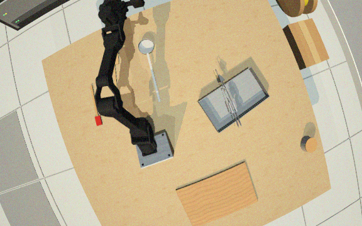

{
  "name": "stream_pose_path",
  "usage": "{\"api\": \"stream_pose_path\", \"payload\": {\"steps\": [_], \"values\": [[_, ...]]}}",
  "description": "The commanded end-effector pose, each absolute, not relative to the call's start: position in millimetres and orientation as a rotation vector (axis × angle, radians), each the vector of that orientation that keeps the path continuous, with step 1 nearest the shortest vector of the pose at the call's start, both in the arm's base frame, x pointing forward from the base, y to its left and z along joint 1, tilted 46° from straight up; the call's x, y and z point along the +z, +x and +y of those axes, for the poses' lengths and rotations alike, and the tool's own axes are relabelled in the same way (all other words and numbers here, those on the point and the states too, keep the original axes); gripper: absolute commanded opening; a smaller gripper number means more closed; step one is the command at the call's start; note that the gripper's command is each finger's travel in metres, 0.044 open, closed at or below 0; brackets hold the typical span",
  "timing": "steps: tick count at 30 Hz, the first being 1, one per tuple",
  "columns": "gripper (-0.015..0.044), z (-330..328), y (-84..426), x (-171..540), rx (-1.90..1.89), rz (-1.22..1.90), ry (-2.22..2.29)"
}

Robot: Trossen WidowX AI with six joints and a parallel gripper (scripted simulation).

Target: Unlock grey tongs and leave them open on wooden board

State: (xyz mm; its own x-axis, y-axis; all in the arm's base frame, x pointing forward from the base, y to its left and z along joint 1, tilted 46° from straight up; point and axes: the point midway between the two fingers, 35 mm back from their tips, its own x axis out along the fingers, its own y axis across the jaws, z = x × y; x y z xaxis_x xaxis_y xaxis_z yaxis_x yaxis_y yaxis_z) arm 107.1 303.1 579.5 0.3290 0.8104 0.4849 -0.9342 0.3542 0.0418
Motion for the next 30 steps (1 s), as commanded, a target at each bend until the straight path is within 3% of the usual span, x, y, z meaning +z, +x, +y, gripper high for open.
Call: {"api": "stream_pose_path", "payload": {"steps": [1, 15, 30], "values": [[0.044, 330.6, 152.5, 541.4, 1.098, -0.391, 0.069], [0.044, 322.9, 318.4, 394.9, 0.928, -0.125, -0.582], [0.044, 189.6, 425.6, 207.2, 1.04, 0.359, -0.952]]}}
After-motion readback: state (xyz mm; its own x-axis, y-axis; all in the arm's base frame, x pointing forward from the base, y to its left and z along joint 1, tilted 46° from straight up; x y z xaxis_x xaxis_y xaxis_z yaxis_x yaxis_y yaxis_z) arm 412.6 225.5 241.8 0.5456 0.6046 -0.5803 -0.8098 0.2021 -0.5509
